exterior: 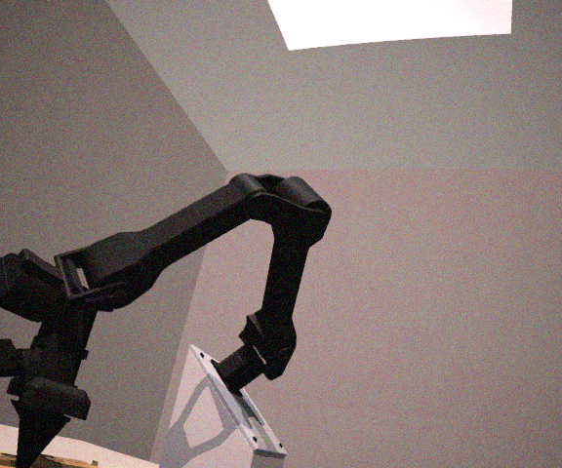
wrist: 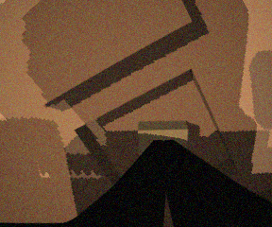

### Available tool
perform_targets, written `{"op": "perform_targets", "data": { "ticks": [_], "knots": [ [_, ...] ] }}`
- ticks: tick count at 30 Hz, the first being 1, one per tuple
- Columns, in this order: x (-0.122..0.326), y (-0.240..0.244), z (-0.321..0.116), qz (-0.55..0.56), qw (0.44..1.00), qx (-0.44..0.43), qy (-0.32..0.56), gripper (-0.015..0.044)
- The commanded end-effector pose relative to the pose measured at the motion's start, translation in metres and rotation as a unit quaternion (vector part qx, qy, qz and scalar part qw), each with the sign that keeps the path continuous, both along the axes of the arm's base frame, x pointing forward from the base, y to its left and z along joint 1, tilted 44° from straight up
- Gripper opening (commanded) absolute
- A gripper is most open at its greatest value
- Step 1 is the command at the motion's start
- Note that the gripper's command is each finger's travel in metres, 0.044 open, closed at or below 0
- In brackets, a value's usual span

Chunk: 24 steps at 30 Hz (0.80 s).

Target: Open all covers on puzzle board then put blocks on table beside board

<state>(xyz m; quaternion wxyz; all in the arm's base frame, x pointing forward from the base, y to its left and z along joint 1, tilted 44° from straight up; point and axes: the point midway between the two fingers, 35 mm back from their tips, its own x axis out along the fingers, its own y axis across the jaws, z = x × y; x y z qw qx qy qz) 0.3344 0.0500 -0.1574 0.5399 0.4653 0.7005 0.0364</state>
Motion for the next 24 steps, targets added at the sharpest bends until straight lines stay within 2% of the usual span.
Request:
{"op": "perform_targets", "data": {
  "ticks": [1,16,21,24],
  "knots": [
    [0.002,0.001,-0.001,0.0,1.0,0.002,0.0,0.0],
    [0.001,-0.008,0.009,0.0,1.0,0.001,0.0,0.0],
    [0.002,-0.02,0.02,-0.001,1.0,0.001,0.001,0.0131],
    [0.002,-0.034,0.035,-0.001,1.0,0.0,0.0,0.0144]
  ]
}}
